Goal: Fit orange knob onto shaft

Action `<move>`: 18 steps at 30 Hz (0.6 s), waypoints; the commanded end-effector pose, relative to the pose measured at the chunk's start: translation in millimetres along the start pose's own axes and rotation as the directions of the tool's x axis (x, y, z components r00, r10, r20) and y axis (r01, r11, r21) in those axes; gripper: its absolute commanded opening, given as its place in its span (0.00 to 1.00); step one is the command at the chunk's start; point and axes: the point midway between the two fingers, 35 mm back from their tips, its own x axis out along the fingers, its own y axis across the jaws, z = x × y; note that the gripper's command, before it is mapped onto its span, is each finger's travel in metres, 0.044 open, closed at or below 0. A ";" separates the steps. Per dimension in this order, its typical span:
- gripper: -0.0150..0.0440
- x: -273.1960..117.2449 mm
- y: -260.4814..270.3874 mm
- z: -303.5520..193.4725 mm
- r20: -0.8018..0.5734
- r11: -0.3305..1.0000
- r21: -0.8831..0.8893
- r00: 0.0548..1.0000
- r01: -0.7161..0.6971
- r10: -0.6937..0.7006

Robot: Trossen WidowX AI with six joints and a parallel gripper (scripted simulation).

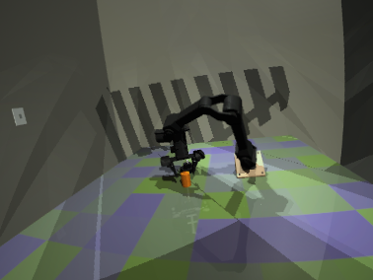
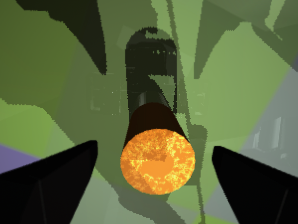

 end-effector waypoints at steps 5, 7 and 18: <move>1.00 -43.8 -1.3 -0.6 0.005 1.000 -0.003 1.000 -0.008 0.008; 1.00 -43.8 -1.6 -0.5 0.005 1.000 -0.003 1.000 -0.008 0.008; 1.00 -23.2 -0.9 -0.1 0.005 1.000 -0.003 1.000 -0.008 0.008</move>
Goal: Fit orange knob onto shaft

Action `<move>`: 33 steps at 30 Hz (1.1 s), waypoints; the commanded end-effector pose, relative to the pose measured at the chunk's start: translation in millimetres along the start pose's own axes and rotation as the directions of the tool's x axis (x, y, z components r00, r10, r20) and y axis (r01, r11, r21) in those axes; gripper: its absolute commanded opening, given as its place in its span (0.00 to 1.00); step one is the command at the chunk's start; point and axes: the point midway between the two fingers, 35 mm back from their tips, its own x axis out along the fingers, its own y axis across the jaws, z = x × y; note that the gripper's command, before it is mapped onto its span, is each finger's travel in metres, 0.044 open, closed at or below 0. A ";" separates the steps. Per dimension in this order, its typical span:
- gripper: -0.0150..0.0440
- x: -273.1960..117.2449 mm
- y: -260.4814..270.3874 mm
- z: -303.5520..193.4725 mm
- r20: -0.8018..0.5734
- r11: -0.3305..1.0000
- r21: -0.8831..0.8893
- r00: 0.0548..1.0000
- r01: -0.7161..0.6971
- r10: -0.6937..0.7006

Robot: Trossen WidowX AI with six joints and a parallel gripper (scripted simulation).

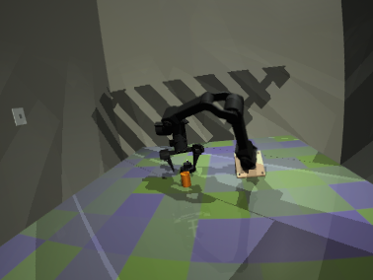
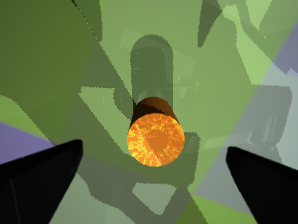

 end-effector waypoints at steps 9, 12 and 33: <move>1.00 20.4 0.4 0.1 -0.003 1.000 0.003 1.000 0.002 -0.002; 1.00 25.2 0.6 0.2 -0.003 1.000 0.003 1.000 0.002 -0.002; 1.00 58.6 -0.2 -1.0 -0.005 1.000 0.003 1.000 0.001 -0.001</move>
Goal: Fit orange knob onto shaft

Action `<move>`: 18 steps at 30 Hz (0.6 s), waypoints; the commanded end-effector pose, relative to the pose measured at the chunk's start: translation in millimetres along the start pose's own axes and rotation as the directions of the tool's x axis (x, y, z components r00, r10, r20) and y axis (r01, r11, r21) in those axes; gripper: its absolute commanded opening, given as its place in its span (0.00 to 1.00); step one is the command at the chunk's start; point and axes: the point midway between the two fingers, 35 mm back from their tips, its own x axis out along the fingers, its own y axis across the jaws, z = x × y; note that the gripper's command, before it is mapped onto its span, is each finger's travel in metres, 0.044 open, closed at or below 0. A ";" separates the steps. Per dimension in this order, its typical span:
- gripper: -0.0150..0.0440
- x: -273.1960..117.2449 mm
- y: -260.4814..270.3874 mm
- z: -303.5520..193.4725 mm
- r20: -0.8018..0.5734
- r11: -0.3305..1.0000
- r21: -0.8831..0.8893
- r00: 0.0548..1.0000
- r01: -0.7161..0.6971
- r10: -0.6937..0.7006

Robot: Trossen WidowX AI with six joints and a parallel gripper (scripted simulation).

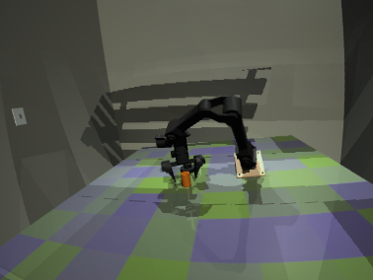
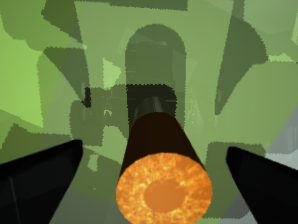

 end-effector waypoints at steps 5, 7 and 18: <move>1.00 14.1 -2.1 -2.0 -0.008 1.000 0.004 1.000 0.002 -0.002; 1.00 15.1 -2.2 -2.1 -0.008 1.000 0.004 1.000 0.002 -0.002; 0.54 15.1 -2.2 -2.1 -0.008 1.000 0.004 1.000 0.002 -0.002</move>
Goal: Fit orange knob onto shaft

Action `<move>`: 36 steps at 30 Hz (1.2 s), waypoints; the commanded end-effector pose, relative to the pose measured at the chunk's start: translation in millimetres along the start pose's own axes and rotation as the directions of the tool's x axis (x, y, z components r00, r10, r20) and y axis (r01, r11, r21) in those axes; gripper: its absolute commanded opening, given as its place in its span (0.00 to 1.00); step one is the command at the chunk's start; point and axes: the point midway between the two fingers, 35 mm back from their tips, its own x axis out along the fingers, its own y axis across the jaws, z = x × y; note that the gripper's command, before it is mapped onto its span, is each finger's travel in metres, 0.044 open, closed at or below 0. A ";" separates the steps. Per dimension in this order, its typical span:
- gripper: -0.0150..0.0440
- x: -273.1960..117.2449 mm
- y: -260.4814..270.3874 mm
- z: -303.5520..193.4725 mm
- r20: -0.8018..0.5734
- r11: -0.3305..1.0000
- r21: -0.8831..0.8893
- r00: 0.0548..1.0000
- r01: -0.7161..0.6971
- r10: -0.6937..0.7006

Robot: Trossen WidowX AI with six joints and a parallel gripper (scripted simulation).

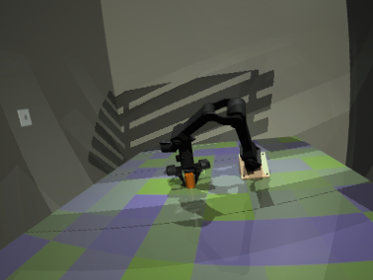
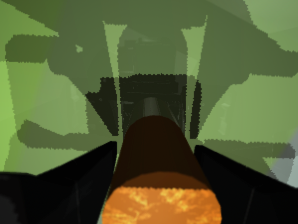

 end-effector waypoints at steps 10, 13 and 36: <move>0.26 -6.9 1.8 0.9 -0.002 1.000 0.006 1.000 -0.002 0.002; 0.25 -16.0 3.5 2.4 0.000 1.000 0.009 1.000 -0.002 0.002; 0.25 -88.8 9.9 8.9 0.010 1.000 0.017 1.000 -0.001 0.000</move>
